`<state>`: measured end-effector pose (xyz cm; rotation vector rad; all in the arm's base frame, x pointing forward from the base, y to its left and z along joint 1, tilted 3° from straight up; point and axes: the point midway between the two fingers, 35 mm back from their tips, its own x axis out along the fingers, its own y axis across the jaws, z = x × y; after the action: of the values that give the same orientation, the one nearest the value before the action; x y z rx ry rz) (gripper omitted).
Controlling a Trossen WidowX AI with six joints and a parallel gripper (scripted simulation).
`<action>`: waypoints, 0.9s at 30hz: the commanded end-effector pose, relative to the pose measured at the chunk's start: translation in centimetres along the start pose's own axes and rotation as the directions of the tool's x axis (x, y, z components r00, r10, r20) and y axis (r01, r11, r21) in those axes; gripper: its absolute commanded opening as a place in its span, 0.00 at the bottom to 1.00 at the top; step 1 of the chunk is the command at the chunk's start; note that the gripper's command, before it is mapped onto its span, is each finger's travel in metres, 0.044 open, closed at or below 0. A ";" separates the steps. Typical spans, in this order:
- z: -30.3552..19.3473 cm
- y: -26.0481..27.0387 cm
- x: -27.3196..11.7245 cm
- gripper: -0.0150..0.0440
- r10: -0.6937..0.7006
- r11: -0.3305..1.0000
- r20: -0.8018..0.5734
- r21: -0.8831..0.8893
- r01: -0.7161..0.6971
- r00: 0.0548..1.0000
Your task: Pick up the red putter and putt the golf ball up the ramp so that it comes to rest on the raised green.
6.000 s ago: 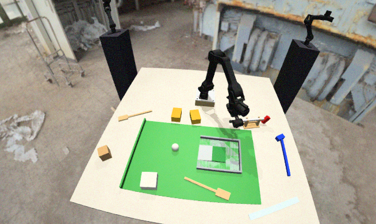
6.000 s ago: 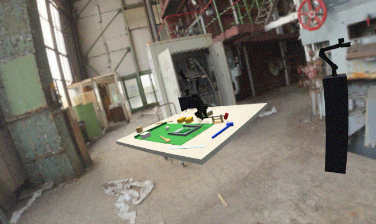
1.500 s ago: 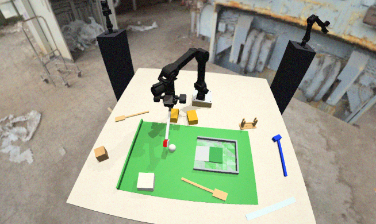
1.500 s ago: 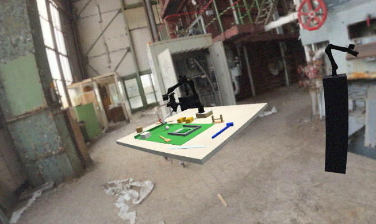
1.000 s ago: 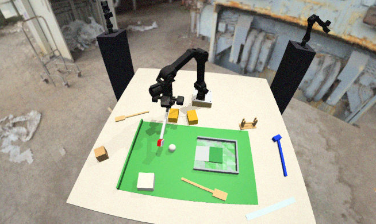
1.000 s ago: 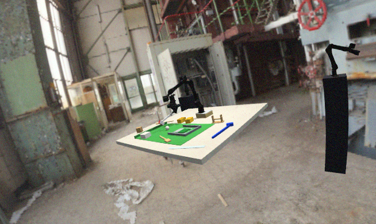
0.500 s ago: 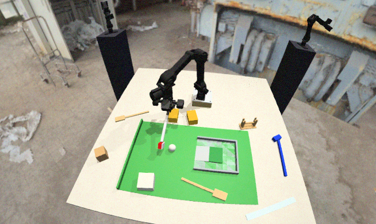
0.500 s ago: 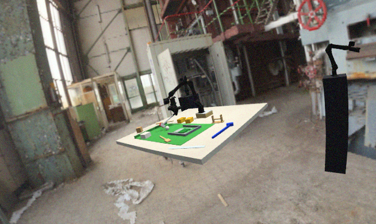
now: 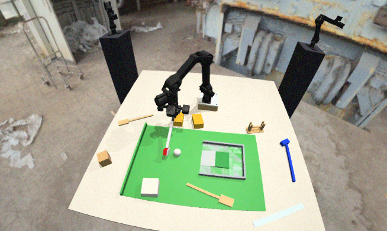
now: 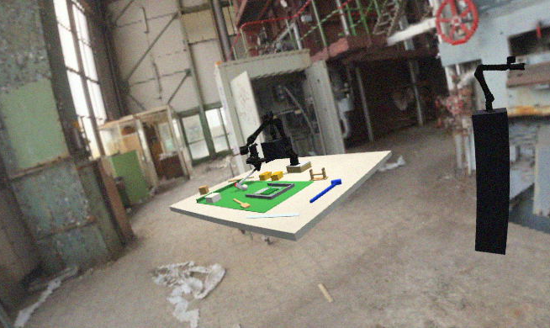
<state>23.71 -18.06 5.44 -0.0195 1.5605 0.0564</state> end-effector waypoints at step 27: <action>0.8 2.2 0.1 0.25 0.001 1.000 0.000 0.009 -0.001 1.000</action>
<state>23.91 -19.28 5.19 -0.0020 1.5646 0.0305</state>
